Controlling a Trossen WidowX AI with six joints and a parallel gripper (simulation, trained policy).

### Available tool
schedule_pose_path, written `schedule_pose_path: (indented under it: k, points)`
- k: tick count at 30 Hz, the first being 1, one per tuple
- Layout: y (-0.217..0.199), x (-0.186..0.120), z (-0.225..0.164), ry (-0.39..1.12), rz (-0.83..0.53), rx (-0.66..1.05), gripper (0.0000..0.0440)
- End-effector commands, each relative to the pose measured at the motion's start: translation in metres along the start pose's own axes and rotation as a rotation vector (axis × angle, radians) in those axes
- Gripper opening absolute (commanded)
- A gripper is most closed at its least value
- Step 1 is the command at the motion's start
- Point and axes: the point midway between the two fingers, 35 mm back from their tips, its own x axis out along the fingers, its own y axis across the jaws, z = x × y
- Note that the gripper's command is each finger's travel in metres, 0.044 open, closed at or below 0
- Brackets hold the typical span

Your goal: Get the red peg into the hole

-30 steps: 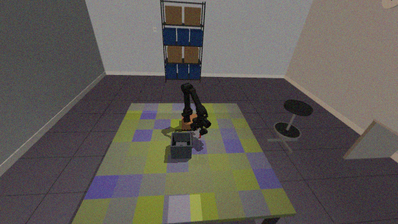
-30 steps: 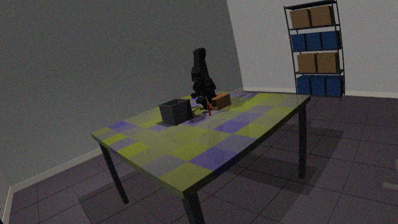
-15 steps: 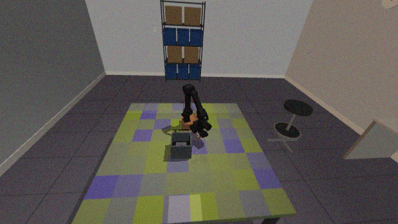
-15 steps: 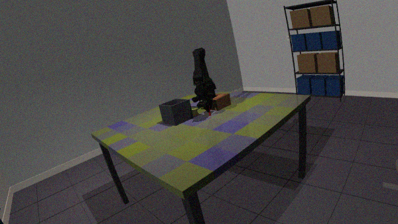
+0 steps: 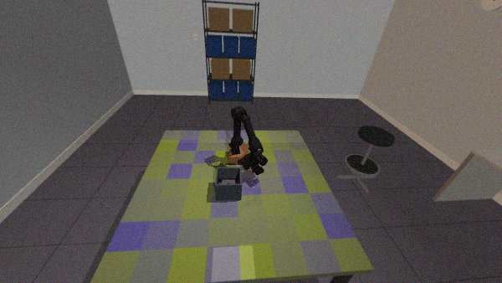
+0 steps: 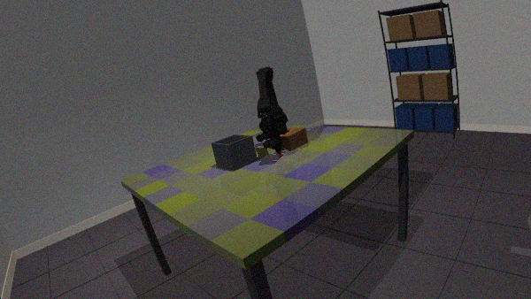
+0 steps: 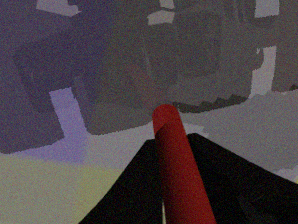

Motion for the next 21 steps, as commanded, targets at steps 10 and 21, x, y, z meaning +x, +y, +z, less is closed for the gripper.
schedule_pose_path:
  k: [10,21]
  points:
    - [0.017,-0.036,-0.001,0.039,0.125,0.043,0.0]
    - [0.033,-0.079,0.004,0.055,0.243,0.05,0.0]
